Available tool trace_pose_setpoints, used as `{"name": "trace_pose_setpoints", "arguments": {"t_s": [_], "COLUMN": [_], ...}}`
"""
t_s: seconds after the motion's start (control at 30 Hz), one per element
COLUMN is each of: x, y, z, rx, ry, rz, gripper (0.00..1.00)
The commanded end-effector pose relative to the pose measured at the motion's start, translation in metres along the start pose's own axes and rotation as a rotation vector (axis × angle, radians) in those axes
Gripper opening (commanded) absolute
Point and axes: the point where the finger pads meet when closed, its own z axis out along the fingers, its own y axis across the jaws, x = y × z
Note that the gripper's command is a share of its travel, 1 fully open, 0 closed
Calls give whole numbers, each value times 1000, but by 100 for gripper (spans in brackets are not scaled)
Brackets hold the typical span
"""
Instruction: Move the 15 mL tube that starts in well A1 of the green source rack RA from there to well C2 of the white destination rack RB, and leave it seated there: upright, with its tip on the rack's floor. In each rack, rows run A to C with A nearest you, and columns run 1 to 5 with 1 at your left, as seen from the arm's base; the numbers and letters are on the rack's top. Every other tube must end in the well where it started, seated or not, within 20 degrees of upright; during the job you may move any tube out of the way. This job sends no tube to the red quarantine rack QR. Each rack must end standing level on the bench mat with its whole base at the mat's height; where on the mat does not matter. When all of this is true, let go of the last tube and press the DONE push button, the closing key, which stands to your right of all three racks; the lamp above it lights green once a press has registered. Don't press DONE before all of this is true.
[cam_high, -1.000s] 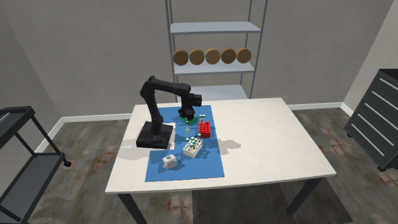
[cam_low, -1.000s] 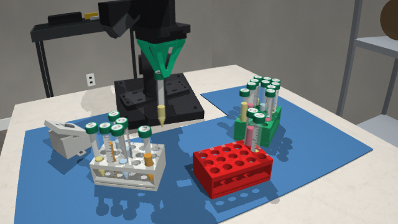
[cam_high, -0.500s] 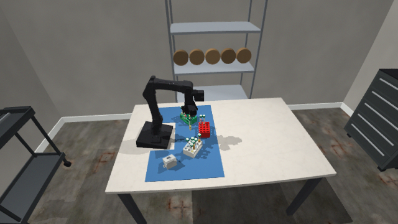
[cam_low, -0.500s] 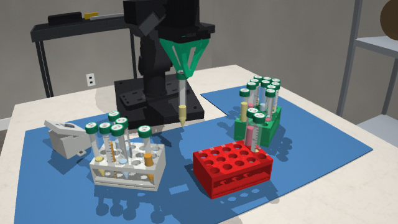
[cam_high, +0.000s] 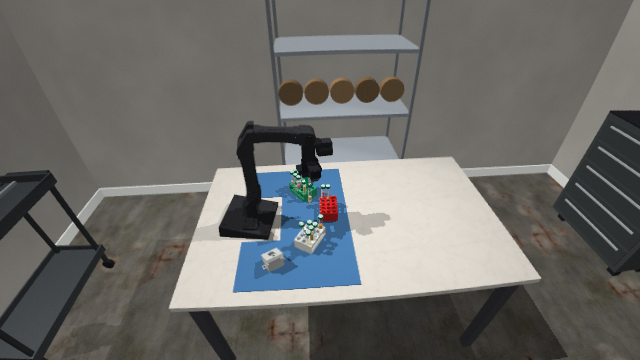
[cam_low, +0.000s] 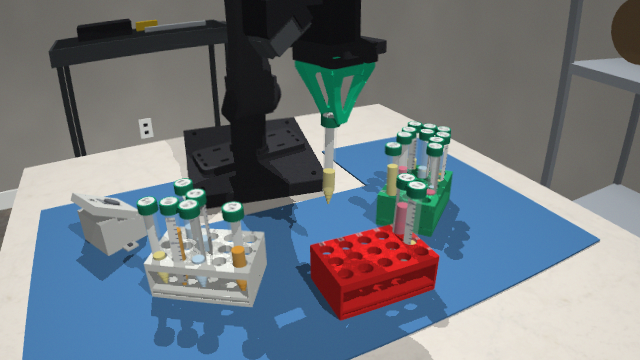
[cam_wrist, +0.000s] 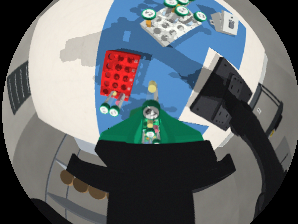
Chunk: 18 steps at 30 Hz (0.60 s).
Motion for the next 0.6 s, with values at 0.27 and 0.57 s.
{"name": "trace_pose_setpoints", "arguments": {"t_s": [0.27, 0.57], "x": [1, 1], "y": [5, 5], "z": [-5, -5], "rx": [-17, -15], "ry": [-16, -18], "rz": [-328, -562], "gripper": [0, 0]}}
